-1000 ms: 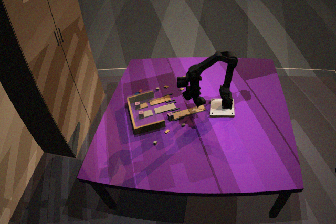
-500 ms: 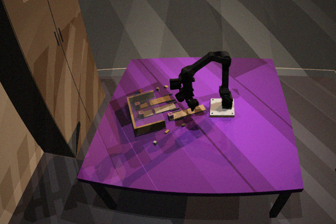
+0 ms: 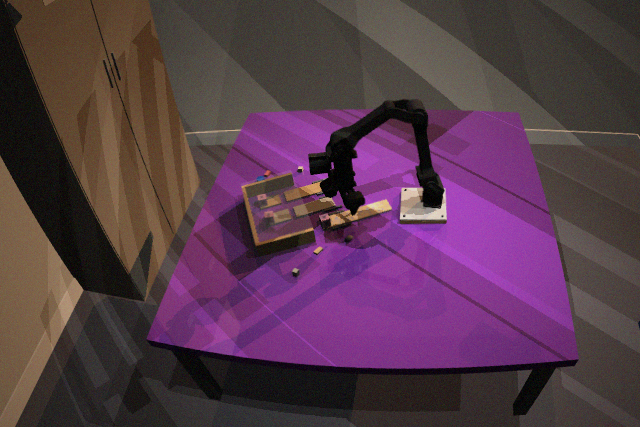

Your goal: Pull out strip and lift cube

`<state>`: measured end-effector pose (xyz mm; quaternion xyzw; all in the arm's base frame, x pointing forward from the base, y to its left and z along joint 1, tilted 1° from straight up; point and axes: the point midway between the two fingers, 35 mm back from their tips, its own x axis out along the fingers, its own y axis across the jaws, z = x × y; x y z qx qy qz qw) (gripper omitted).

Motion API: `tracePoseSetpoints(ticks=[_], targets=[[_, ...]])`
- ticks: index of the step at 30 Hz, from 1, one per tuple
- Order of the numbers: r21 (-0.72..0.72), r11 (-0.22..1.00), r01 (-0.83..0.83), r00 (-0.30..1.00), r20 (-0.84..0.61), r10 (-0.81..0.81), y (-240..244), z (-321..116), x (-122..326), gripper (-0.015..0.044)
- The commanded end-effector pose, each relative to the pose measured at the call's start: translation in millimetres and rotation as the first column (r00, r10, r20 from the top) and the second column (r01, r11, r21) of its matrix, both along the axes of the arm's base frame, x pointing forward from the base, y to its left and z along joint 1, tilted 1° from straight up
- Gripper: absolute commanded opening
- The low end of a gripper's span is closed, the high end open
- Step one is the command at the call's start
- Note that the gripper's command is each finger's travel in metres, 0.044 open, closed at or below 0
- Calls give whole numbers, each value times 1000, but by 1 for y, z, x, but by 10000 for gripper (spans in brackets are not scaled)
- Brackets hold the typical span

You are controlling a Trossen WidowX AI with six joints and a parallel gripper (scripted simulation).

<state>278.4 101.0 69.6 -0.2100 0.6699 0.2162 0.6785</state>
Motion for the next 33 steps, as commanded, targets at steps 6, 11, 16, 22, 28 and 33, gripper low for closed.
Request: tracePoseSetpoints(ticks=[6,11,16,22,28,33], targets=[[0,1000,3,1000,5,-3,17,6,26,440],[1,1000,3,1000,6,-3,25,8,39,440],[1,1000,3,1000,7,-3,33,11,51,440],[2,1000,3,1000,8,-3,43,15,67,440],[2,1000,3,1000,8,-3,46,15,71,361],[2,1000,3,1000,8,-3,46,7,72,250]])
